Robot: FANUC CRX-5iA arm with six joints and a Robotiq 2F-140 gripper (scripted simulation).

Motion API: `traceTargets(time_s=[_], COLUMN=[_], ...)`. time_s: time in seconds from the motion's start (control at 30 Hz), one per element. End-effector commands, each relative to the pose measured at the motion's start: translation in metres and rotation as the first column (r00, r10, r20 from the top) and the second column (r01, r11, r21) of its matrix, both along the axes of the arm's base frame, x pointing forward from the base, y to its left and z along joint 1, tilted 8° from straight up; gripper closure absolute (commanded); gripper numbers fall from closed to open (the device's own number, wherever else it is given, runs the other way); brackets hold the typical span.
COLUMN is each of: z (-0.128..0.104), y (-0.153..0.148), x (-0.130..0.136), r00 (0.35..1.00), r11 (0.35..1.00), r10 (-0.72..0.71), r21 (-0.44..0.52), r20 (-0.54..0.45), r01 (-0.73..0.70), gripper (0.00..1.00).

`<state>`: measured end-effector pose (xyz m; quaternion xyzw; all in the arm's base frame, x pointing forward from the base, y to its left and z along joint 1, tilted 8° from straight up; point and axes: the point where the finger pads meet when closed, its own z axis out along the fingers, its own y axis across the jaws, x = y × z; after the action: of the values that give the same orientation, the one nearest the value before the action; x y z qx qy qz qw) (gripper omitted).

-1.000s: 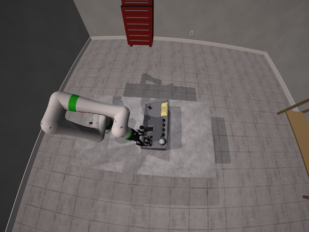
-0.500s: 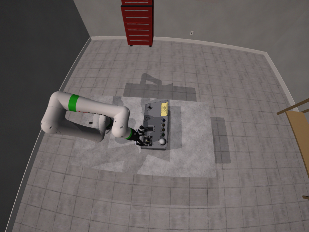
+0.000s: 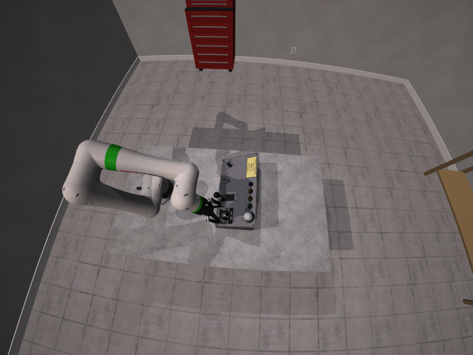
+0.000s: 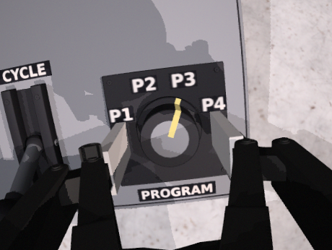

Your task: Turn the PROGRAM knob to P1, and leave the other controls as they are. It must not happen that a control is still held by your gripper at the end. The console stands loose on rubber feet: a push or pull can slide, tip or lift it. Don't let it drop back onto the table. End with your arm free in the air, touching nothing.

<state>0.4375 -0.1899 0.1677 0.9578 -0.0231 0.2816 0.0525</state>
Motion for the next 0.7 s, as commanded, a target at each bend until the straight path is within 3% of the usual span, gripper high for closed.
traceTargets(time_s=[0.0,0.67], z=[0.0002,-0.0023], y=[0.0000,-0.0004], x=[0.0001,0.0020], r00=[1.000,1.000], r11=[1.000,1.000], r10=[0.000,0.000], r21=[0.000,0.000], r20=[0.000,0.000], r01=[0.000,0.000], gripper=[0.56,0.56])
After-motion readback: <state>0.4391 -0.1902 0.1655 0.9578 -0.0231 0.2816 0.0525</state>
